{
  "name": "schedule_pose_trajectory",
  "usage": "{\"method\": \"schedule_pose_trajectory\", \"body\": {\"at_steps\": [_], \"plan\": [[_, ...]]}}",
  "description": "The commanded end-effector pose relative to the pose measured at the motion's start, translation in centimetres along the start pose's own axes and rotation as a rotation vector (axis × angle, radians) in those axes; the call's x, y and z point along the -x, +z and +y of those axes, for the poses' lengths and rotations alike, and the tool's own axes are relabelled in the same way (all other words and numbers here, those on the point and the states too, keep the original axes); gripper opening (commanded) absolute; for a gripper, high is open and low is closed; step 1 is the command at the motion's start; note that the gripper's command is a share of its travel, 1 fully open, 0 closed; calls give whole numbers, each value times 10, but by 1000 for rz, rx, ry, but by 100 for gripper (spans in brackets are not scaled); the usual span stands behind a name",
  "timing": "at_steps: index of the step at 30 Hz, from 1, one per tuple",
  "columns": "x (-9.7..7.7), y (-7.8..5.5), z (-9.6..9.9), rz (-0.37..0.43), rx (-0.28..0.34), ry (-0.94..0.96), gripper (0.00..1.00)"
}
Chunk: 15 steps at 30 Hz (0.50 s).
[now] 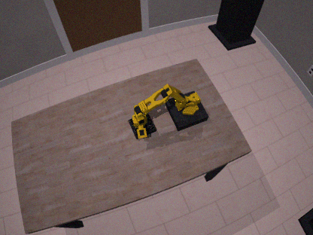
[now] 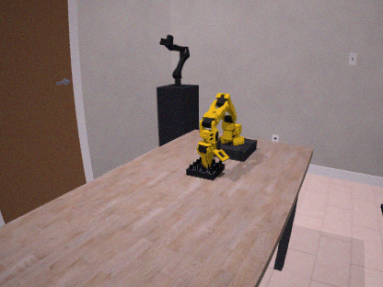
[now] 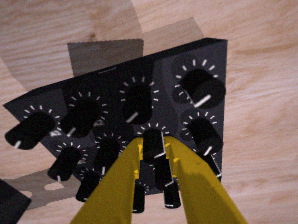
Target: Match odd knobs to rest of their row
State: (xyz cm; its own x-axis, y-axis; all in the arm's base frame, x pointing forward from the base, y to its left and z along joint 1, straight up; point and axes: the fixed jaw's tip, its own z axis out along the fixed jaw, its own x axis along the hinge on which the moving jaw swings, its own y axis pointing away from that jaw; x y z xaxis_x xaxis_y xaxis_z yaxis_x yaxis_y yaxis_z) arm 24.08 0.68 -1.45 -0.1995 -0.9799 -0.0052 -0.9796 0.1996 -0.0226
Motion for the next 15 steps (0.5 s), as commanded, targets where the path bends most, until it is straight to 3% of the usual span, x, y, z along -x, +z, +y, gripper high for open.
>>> {"method": "schedule_pose_trajectory", "body": {"at_steps": [1,15], "plan": [[1,2,3,4,21,-79,1],[-1,2,3,2,22,-289,1]]}}
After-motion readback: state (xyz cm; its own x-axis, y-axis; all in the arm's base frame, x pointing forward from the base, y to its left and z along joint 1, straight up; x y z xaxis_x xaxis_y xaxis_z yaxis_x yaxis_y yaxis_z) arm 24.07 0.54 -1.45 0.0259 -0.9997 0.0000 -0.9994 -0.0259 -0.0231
